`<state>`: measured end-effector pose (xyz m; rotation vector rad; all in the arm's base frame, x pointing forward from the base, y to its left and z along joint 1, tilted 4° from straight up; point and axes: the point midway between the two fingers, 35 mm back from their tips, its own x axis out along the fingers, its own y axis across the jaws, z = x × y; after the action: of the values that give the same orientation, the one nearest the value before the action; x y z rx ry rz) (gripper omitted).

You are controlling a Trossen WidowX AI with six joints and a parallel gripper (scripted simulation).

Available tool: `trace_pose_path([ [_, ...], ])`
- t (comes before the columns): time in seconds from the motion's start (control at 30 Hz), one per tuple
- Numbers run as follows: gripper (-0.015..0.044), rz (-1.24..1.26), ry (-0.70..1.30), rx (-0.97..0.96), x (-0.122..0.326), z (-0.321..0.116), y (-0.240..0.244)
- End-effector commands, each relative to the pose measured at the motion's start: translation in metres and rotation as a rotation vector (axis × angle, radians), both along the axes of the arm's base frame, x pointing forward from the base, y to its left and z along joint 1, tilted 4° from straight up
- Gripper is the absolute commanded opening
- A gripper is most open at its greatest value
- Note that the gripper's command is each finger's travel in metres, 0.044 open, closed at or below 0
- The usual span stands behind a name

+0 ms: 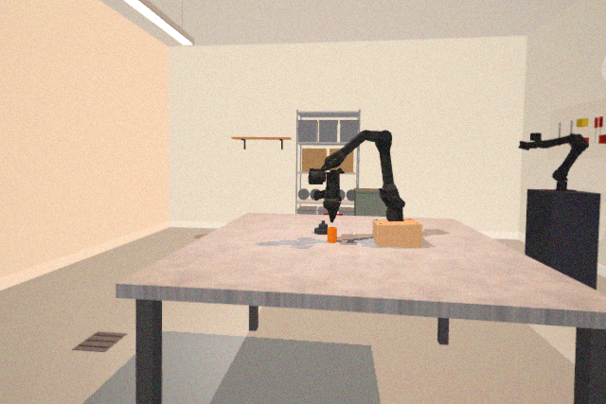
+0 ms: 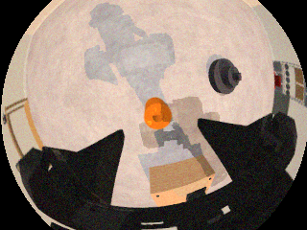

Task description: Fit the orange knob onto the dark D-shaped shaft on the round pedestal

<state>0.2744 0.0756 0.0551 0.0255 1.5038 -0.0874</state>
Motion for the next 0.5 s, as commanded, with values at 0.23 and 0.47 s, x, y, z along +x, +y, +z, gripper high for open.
trace_pose_path([
  [0.23, 0.044, -0.005, -0.012, -0.002, 0.004, -0.019, -0.001],
  [0.47, 0.044, -0.006, -0.011, -0.002, 0.005, -0.031, -0.002],
])
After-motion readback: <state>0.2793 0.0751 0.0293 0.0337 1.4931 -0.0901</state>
